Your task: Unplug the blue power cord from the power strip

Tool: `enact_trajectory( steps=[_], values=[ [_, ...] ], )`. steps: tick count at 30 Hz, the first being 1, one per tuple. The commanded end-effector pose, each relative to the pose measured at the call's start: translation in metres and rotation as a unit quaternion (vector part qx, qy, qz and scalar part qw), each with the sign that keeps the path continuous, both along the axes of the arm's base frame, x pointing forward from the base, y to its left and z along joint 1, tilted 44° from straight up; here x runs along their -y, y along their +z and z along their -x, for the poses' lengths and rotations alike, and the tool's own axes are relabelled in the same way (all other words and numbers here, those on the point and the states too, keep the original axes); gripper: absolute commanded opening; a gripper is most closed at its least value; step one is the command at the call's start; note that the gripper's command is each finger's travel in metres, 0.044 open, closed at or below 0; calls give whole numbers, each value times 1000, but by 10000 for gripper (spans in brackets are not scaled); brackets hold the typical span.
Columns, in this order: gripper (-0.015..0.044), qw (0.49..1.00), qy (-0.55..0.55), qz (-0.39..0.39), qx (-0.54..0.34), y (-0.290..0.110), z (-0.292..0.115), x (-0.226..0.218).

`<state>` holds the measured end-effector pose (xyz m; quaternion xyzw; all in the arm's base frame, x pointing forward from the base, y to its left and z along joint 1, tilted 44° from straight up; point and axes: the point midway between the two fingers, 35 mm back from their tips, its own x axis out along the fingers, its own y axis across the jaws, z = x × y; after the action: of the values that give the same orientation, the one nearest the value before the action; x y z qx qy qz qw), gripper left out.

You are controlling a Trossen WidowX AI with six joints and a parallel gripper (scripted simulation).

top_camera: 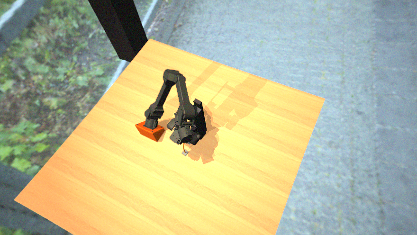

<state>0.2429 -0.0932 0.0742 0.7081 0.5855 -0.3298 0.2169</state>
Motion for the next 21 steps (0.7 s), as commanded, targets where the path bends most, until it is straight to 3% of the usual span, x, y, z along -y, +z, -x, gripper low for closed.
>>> enact_trajectory(
  steps=[1, 21],
  values=[
    [160, 1000, -1, -1, 2, 6, -1, -6],
    [160, 1000, -1, -1, 2, 2, -3, -18]
  ],
)
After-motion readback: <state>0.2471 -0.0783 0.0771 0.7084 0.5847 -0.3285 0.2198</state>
